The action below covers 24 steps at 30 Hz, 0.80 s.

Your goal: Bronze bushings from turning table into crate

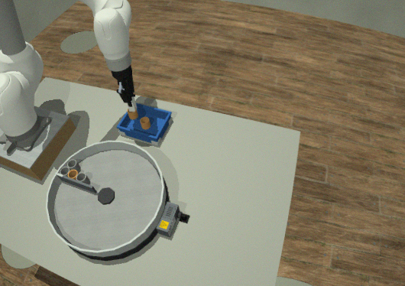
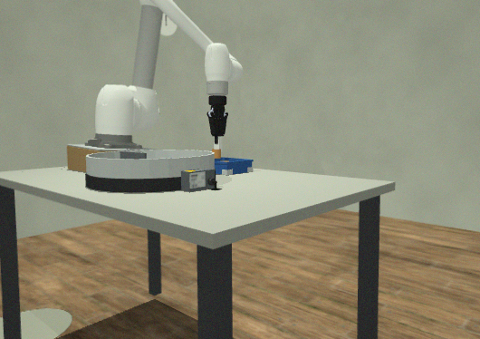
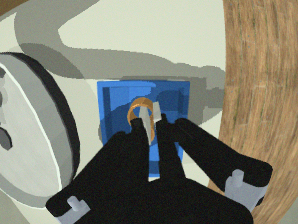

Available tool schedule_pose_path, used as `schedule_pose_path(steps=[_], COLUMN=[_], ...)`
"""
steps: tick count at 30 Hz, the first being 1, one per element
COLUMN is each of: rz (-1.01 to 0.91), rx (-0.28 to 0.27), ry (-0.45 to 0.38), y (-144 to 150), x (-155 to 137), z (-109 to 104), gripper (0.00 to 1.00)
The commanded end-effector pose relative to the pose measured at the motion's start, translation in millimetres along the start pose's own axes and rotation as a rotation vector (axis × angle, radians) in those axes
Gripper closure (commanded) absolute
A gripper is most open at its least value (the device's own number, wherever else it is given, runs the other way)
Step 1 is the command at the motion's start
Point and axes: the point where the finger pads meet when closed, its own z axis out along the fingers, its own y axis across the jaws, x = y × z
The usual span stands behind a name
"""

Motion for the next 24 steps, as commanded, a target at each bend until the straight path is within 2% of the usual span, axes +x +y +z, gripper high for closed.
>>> schedule_pose_path(steps=[1,24], rz=[0.004,0.004], rx=[-0.001,-0.001], ry=[0.000,0.000], y=[1,1], x=[1,1], z=[4,36], gripper=[1.00,1.00])
